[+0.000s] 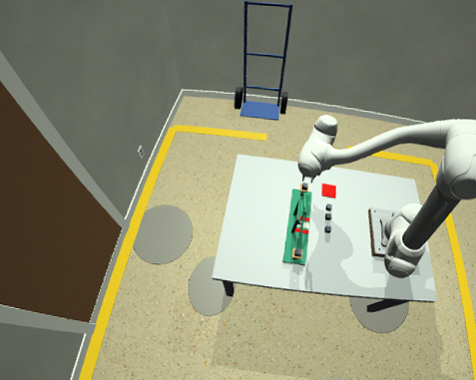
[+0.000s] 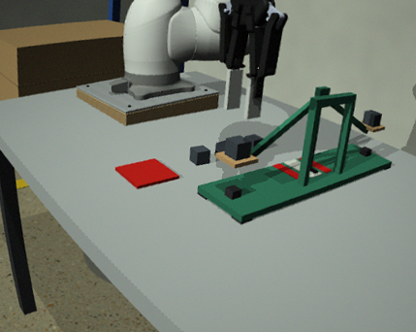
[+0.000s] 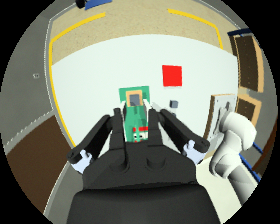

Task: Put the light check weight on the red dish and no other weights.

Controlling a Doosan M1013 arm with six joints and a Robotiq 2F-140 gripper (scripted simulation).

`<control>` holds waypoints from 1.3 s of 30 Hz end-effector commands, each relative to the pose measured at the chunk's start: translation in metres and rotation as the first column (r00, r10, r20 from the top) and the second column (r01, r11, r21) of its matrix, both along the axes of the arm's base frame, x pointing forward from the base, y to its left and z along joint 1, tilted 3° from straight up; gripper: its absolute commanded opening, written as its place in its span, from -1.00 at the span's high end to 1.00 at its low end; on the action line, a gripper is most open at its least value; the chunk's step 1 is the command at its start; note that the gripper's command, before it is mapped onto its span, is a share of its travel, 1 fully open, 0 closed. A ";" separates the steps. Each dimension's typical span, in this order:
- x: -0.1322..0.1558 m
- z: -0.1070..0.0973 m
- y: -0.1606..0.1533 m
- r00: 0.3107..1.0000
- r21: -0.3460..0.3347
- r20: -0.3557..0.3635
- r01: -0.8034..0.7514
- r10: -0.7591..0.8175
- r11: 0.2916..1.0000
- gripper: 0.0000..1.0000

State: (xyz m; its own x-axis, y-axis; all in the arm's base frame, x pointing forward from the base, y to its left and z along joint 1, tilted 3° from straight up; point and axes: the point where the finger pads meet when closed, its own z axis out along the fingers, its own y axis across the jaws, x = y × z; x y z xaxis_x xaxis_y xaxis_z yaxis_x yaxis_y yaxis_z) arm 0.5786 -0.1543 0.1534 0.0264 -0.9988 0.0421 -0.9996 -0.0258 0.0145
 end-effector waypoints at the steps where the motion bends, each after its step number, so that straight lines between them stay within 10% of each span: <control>1: 0.000 0.010 0.000 1.000 0.000 0.000 0.000 0.000 1.000 0.30; 8: 0.000 0.018 0.001 1.000 0.000 0.000 0.000 0.000 1.000 0.30; 9: 0.000 0.018 0.001 1.000 0.000 0.000 0.000 0.000 1.000 -1.00; 39: 0.001 0.041 0.002 1.000 0.000 0.000 0.000 0.000 1.000 -1.00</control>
